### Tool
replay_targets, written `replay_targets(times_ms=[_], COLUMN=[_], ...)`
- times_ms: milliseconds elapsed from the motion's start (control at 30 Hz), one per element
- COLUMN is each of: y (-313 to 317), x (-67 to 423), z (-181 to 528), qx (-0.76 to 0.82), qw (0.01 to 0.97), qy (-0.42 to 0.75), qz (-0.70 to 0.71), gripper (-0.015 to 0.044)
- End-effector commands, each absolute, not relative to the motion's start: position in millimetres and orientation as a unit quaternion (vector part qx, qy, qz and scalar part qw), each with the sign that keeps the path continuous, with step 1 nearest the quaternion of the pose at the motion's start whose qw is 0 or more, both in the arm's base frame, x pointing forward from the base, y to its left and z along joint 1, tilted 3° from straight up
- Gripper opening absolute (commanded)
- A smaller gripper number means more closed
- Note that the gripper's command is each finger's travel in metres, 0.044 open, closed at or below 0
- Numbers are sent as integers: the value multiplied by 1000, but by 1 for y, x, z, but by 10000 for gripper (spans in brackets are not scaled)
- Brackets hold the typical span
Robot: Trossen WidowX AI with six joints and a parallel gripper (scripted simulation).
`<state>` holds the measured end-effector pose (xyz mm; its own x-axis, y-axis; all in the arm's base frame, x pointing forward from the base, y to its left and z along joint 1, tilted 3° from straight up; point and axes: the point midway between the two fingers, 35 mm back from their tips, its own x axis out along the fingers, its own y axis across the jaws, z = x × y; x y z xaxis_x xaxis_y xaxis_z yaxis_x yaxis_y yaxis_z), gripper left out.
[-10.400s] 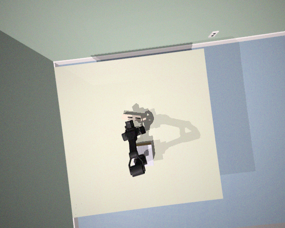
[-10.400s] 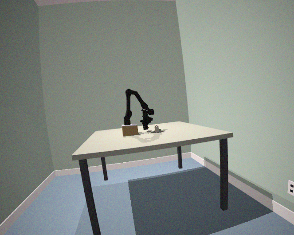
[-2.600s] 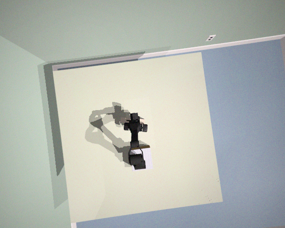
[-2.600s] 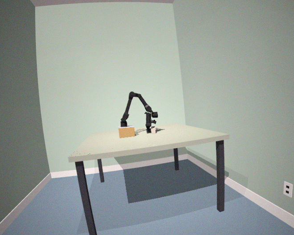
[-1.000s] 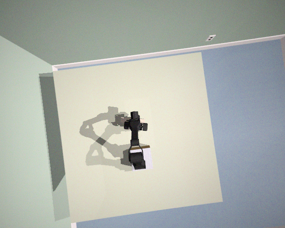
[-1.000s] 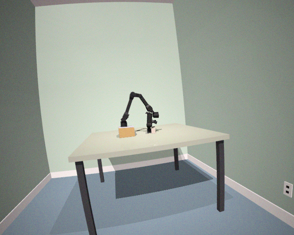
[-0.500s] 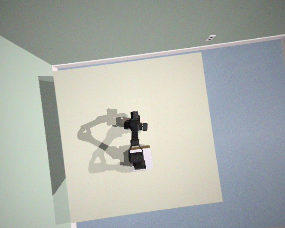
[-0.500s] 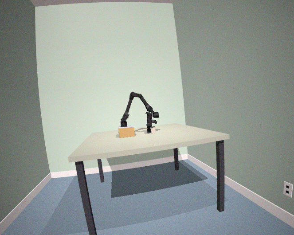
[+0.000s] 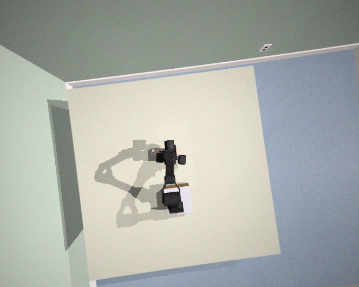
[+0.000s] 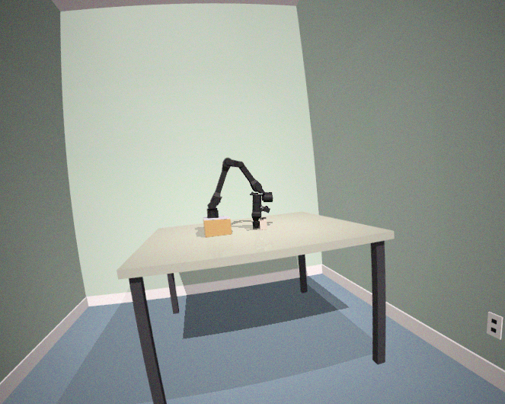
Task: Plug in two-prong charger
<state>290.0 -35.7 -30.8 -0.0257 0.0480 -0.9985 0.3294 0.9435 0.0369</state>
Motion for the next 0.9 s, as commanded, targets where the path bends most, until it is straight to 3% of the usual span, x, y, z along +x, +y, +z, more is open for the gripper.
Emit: replay_targets(times_ms=[0, 867], y=[-35, -33], x=[289, 283], z=[-31, -31], qx=[133, 132], qw=[687, 695], qy=[707, 699], qz=[-103, -104], gripper=[440, 440])
